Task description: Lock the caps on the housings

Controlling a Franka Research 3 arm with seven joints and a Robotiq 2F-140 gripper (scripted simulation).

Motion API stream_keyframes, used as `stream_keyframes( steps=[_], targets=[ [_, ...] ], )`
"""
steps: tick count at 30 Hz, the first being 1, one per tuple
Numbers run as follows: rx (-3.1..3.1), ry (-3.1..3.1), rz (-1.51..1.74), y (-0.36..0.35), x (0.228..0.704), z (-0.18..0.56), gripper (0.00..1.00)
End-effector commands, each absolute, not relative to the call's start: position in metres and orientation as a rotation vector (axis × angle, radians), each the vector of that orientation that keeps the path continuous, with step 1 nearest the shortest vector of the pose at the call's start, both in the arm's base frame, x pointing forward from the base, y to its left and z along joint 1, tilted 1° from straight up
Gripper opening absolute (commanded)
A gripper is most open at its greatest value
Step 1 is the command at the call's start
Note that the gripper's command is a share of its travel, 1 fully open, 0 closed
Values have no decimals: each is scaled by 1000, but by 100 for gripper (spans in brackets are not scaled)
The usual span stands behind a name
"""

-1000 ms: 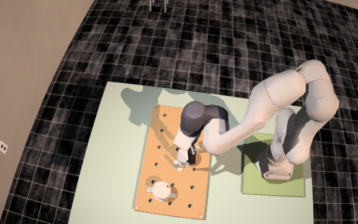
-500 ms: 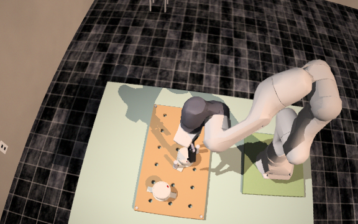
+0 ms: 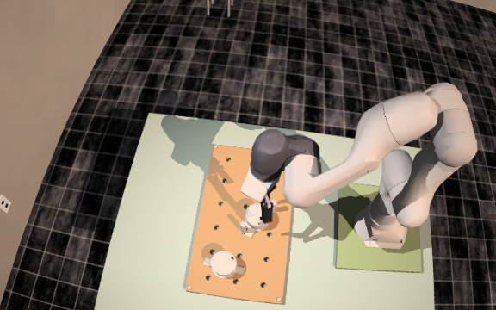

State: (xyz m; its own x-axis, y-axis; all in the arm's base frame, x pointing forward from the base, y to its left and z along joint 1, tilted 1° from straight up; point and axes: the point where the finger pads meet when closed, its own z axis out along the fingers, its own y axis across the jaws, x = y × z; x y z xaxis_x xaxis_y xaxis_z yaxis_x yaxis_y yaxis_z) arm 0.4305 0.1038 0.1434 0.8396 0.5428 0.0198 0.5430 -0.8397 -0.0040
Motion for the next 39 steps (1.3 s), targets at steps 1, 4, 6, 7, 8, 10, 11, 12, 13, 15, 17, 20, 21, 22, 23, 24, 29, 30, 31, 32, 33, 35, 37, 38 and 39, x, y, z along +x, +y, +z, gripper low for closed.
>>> stream_keyframes(
  steps=[1,4,6,7,8,10,11,12,13,15,17,20,21,22,23,24,29,30,31,32,33,35,37,38,39],
  targets=[
    [-3009,-880,-17,102,429,145,78],
    [-3009,-880,-17,102,429,146,78],
    [-3009,-880,-17,102,429,146,78],
    [-3009,-880,-17,102,429,146,78],
    [-3009,-880,-17,102,429,146,78],
    [-3000,-909,-17,102,429,146,78],
    [-2982,-969,-17,102,429,146,78],
    [-2948,-1069,-17,103,429,146,78],
    [-2895,-1206,-18,103,429,146,78],
    [-2832,-1349,-19,103,429,147,78],
    [-2778,-1463,-19,103,429,147,78],
    [-2721,-1591,-20,104,429,146,78],
    [-2700,-1633,-20,104,429,146,78],
    [-2679,-1674,-20,105,429,146,78],
    [-2656,-1715,-19,105,429,146,78],
    [-2633,-1756,-18,105,429,146,78],
    [-2505,-1945,-16,105,429,146,78],
    [-2478,-1980,-15,105,429,146,78],
    [-2451,-2014,-15,105,429,146,78],
    [-2451,-2014,-15,105,429,146,78],
    [-2451,-2014,-15,105,429,146,78],
    [-2347,-2133,-15,105,429,146,78],
    [-2289,-2192,-15,105,429,146,78],
    [-2259,-2221,-15,105,429,146,78],
    [-2229,-2248,-16,105,429,146,78]
  ],
)
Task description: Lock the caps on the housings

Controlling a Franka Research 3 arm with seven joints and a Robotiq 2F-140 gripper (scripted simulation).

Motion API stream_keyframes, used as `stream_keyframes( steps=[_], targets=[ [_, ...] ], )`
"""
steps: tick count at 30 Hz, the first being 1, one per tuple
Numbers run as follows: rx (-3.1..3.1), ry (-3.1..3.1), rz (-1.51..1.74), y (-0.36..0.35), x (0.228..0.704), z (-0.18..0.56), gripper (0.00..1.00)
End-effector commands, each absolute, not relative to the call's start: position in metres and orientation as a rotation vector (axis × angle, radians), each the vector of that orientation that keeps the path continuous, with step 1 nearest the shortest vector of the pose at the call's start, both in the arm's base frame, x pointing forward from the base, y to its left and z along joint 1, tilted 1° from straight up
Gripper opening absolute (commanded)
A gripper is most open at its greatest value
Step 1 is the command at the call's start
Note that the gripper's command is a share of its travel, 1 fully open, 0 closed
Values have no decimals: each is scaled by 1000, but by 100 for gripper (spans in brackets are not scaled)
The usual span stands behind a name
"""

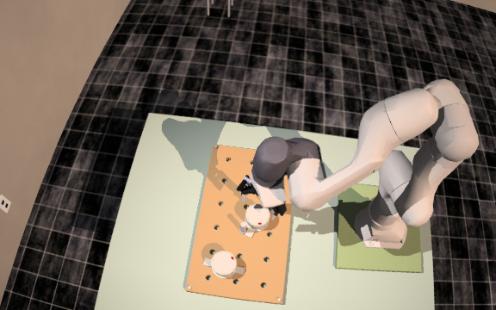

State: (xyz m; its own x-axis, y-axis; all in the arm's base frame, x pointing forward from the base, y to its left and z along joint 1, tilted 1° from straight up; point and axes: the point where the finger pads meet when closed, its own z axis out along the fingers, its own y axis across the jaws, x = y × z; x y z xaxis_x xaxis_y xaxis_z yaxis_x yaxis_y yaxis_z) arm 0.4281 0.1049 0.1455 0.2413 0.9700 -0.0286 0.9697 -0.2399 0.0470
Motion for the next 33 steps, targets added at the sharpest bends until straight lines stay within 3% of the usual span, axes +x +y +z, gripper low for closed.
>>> stream_keyframes(
  steps=[1,33],
  targets=[
    [2168,2243,16,105,429,146,78],
    [1967,2449,19,105,429,145,78]
  ],
)
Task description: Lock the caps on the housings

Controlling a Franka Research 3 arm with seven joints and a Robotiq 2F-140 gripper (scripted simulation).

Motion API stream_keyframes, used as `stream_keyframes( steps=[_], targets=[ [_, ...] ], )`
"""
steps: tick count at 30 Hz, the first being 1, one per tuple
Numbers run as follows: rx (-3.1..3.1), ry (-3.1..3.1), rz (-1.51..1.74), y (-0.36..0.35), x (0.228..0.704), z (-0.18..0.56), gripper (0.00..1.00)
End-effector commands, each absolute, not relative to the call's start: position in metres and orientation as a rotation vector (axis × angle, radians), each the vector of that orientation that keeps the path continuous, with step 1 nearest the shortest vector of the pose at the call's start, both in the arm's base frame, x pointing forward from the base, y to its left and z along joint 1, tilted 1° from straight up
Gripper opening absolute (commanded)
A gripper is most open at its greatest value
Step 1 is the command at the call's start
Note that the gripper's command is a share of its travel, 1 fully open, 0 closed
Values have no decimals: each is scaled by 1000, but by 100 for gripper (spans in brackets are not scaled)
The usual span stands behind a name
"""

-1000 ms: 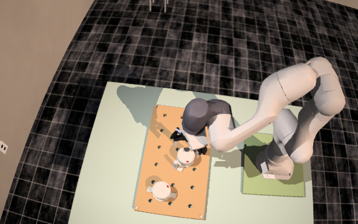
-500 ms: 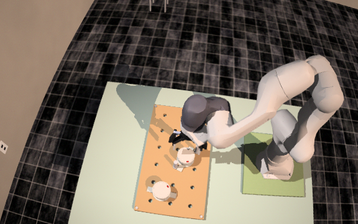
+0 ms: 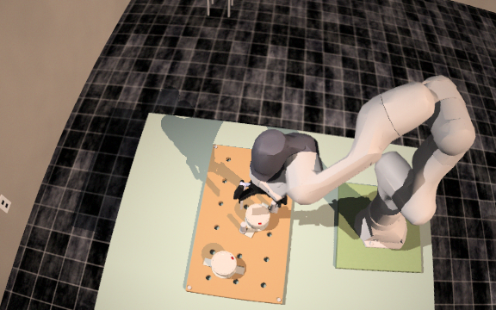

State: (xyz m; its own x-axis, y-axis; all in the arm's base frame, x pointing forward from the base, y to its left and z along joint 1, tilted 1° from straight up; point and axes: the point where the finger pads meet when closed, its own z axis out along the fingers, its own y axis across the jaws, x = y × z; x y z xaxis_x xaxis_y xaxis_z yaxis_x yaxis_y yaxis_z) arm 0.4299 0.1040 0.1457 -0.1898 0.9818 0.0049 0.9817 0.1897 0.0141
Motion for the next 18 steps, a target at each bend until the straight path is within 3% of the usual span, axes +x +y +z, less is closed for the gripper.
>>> stream_keyframes(
  steps=[1,18],
  targets=[
    [1967,2449,19,105,429,145,78],
    [1966,2449,20,105,429,135,78]
  ],
)
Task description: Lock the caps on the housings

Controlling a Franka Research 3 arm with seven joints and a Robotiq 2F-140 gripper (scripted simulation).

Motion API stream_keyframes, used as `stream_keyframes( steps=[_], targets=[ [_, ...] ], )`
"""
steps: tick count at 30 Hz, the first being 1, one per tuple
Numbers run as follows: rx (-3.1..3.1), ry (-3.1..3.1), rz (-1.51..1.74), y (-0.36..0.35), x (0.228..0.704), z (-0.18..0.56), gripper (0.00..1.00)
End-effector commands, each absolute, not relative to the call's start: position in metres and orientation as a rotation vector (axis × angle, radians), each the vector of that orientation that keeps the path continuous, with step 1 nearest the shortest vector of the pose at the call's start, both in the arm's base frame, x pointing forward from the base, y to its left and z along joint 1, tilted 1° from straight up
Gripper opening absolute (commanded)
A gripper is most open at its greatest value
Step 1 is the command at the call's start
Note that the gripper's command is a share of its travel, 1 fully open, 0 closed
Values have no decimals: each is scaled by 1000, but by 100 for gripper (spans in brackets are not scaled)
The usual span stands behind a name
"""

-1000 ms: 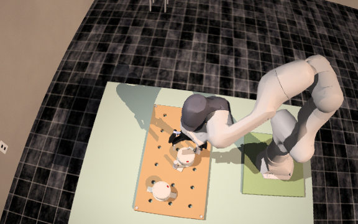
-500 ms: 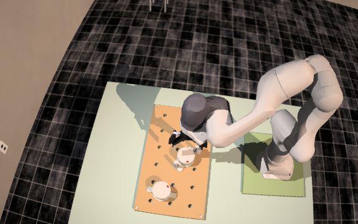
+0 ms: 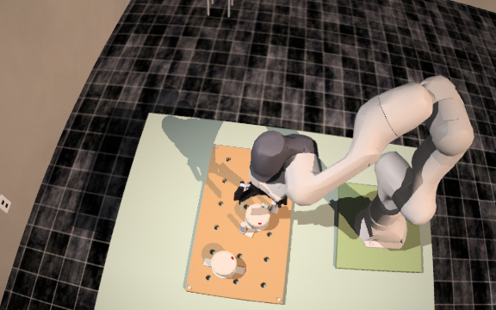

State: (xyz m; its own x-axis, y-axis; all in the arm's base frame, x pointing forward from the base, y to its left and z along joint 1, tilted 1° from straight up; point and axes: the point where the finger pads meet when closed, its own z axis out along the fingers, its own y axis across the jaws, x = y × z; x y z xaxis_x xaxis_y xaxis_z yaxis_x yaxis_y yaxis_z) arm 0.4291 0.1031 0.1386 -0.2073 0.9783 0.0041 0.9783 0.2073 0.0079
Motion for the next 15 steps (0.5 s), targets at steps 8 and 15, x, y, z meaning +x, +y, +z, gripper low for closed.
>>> stream_keyframes(
  steps=[8,15],
  targets=[
    [1966,2449,20,105,430,126,78],
    [1966,2449,20,105,430,119,78]
  ],
)
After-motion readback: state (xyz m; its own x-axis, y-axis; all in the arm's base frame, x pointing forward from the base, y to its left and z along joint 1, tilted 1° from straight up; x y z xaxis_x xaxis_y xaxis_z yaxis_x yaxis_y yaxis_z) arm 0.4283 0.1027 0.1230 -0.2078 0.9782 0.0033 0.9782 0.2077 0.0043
